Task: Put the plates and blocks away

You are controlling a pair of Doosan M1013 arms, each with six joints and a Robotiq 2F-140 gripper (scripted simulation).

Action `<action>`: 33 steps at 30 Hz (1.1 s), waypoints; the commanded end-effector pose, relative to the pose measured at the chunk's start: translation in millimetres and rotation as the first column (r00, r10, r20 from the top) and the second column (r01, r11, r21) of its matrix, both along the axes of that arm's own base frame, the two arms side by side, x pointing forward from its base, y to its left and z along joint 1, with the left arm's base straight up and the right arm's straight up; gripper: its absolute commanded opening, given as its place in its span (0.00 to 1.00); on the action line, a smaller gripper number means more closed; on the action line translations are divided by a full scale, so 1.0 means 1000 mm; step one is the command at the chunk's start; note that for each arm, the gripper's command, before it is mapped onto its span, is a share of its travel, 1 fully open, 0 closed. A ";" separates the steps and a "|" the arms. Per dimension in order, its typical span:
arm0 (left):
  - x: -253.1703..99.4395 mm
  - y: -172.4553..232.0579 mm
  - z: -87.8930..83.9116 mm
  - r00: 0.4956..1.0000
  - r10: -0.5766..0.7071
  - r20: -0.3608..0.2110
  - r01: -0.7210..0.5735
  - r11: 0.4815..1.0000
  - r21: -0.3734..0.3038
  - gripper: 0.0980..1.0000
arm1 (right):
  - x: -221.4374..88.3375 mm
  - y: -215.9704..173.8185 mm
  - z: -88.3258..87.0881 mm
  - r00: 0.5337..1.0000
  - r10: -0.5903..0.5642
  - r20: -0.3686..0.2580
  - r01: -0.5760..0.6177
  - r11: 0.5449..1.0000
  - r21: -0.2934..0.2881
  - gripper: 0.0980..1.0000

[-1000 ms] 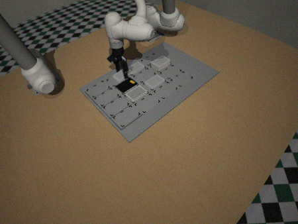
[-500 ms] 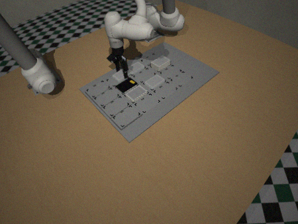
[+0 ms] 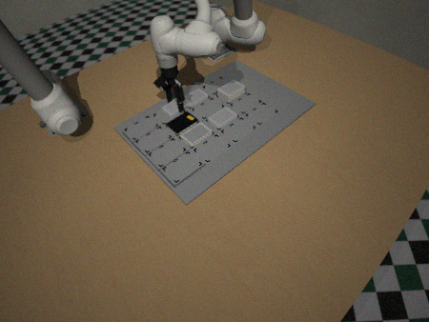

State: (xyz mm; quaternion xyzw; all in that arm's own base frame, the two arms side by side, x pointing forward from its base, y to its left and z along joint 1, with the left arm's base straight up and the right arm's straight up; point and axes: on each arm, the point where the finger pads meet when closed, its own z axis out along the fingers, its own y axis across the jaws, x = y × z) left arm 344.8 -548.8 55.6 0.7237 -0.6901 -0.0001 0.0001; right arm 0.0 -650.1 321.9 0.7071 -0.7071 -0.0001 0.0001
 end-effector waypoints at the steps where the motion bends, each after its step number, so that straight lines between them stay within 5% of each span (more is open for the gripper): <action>1: 0.000 0.000 0.002 1.000 0.000 0.001 0.000 1.000 -0.001 0.00 | 0.000 0.000 0.001 1.000 0.000 0.000 0.000 1.000 -0.001 1.00; 33: 0.000 0.000 0.034 1.000 0.000 0.001 0.000 1.000 -0.001 0.00 | 0.000 0.000 0.001 1.000 0.000 0.000 0.000 1.000 -0.001 1.00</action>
